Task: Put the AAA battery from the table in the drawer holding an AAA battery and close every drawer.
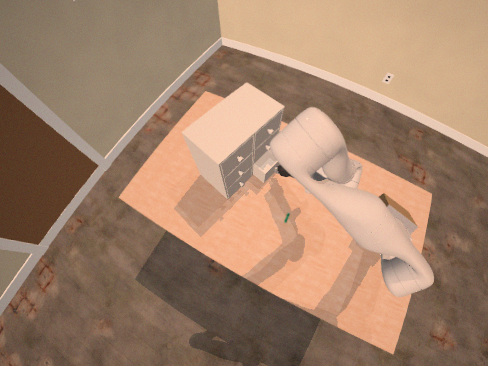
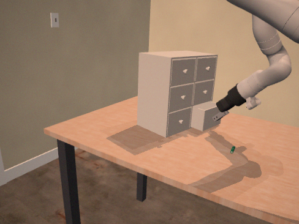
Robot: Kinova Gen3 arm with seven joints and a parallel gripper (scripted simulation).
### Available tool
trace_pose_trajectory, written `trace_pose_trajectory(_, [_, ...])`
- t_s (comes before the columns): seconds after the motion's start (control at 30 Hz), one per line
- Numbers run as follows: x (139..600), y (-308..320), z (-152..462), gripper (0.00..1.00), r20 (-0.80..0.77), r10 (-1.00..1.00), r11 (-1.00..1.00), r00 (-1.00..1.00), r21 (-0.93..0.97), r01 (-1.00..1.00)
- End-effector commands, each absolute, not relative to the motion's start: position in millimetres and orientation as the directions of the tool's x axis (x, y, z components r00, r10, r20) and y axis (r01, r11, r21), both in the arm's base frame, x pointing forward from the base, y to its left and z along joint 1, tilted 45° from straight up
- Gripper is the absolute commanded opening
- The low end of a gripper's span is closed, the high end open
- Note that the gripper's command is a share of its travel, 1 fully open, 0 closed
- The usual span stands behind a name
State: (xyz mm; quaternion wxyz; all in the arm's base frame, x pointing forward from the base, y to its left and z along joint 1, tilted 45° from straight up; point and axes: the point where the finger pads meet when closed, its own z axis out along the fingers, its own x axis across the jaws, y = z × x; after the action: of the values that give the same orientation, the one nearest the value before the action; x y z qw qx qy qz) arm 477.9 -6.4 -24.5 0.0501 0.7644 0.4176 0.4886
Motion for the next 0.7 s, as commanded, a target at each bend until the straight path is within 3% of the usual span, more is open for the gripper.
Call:
trace_pose_trajectory(0.0, [476.9, -6.5, -24.8, 0.37, 0.705, 0.687, -0.647, 0.175, 0.484, 0.590])
trace_pose_trajectory(0.67, [473.0, -5.6, -24.8, 0.37, 0.705, 0.687, -0.647, 0.175, 0.484, 0.590])
